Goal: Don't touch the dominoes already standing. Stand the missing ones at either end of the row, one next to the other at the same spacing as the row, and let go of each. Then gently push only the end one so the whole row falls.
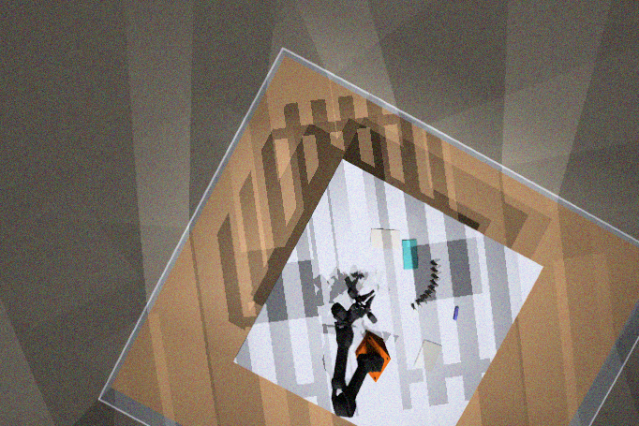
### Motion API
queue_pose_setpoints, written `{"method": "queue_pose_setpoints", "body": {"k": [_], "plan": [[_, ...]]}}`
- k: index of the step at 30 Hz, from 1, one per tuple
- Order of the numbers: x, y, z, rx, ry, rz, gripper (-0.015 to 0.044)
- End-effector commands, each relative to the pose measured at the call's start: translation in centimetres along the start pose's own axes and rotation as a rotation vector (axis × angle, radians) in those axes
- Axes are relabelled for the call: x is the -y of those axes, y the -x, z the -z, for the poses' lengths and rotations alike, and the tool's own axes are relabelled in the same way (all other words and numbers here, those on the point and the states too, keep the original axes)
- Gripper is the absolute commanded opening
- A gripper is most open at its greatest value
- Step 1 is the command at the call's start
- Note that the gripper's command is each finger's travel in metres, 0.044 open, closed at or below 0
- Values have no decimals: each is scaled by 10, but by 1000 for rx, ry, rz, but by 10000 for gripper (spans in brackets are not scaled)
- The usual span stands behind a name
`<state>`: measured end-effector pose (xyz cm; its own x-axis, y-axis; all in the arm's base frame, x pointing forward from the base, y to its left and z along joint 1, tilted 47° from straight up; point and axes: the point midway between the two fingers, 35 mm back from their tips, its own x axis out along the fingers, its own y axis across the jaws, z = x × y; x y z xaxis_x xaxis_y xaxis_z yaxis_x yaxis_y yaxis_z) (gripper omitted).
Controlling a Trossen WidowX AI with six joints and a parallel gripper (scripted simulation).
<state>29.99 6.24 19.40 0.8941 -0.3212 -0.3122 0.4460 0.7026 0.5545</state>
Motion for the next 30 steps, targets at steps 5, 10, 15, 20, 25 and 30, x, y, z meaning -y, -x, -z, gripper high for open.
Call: {"method": "queue_pose_setpoints", "body": {"k": [5,10,15,20,25,30], "plan": [[8,23,-9,151,-203,-51,25],[8,24,-10,154,-207,-52,25],[8,24,-10,154,-207,-52,25],[8,24,-10,154,-207,-52,25],[8,24,-10,154,-207,-52,25],[7,23,-6,153,-207,-52,25]]}}
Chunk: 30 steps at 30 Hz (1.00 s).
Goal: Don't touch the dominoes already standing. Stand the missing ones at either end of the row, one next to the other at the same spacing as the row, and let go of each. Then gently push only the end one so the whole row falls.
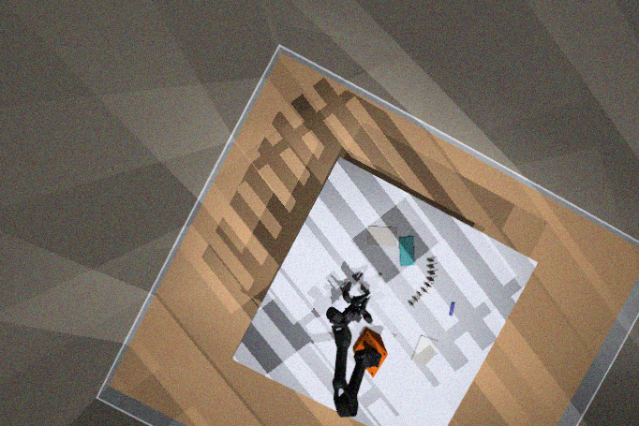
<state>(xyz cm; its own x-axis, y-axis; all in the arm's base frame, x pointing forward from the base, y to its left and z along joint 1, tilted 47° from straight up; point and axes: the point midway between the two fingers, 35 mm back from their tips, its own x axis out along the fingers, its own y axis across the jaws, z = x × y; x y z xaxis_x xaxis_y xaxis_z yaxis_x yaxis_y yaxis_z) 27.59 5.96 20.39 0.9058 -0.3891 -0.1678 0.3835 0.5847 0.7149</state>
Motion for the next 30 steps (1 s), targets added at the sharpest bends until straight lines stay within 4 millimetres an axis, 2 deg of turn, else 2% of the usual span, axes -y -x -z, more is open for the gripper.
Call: {"method": "queue_pose_setpoints", "body": {"k": [1,30], "plan": [[-1,-1,5,2,-5,2,25],[-2,-7,90,-4,3,7,25]]}}
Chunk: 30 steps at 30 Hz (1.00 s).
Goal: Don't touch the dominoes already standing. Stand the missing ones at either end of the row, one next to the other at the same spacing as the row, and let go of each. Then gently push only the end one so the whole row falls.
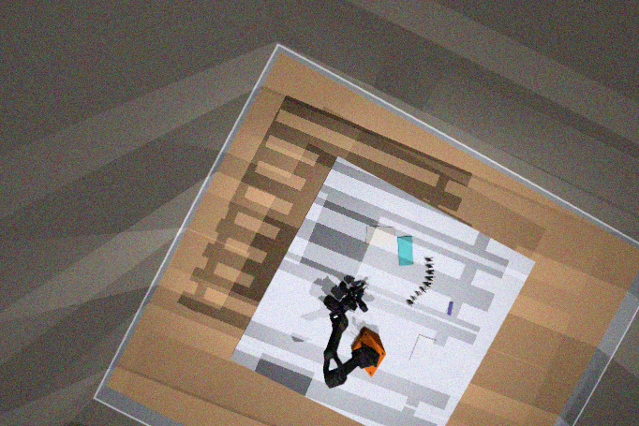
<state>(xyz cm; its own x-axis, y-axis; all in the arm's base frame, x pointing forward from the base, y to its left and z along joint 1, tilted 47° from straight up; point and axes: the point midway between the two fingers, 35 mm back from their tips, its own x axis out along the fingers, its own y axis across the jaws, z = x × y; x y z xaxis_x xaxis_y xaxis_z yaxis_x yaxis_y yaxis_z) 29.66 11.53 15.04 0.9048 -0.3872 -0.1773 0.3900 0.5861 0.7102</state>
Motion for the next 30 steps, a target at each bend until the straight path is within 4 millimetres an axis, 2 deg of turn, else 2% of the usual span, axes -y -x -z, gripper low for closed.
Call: {"method": "queue_pose_setpoints", "body": {"k": [1,7,18,30], "plan": [[0,-1,13,3,-2,0,25],[3,0,30,4,0,-2,25],[3,0,30,4,0,-2,25],[3,0,30,4,0,-2,340]]}}
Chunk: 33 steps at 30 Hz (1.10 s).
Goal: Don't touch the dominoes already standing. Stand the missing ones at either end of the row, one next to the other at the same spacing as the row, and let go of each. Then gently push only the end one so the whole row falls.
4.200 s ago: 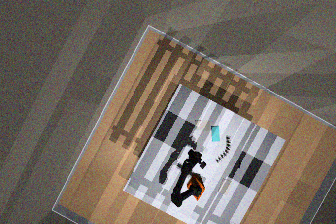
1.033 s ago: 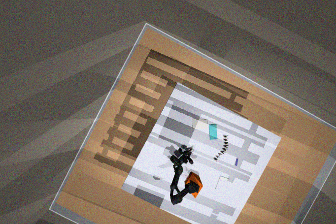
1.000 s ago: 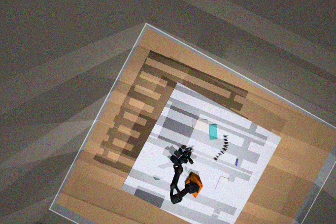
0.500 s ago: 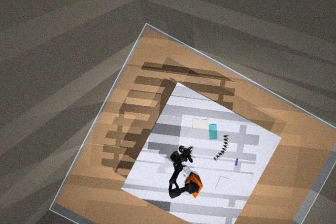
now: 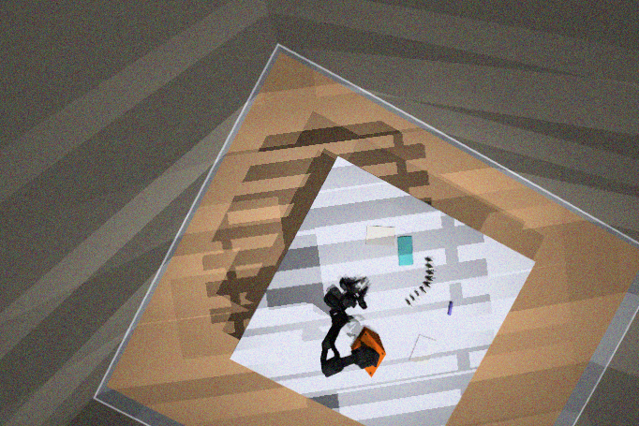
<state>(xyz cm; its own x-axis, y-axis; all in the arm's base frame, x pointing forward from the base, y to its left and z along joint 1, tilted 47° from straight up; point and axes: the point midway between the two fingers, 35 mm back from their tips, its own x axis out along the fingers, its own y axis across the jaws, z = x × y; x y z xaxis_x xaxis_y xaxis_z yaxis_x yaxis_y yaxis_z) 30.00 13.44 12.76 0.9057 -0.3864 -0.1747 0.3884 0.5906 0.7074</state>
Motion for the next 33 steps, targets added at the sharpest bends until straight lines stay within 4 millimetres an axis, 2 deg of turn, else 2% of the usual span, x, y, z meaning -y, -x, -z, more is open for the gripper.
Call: {"method": "queue_pose_setpoints", "body": {"k": [1,4,10,16,18,21,27,31,33], "plan": [[0,0,0,3,-5,1,366],[0,0,-1,3,-4,1,440],[0,0,-45,0,1,0,440],[0,-3,-50,-9,33,5,440],[-2,-13,-51,-42,128,22,440],[-2,-39,-56,-141,372,58,440],[10,-86,-78,-418,860,55,440],[18,-99,-91,-560,1056,-4,440],[21,-99,-86,-650,1133,-56,440]]}}
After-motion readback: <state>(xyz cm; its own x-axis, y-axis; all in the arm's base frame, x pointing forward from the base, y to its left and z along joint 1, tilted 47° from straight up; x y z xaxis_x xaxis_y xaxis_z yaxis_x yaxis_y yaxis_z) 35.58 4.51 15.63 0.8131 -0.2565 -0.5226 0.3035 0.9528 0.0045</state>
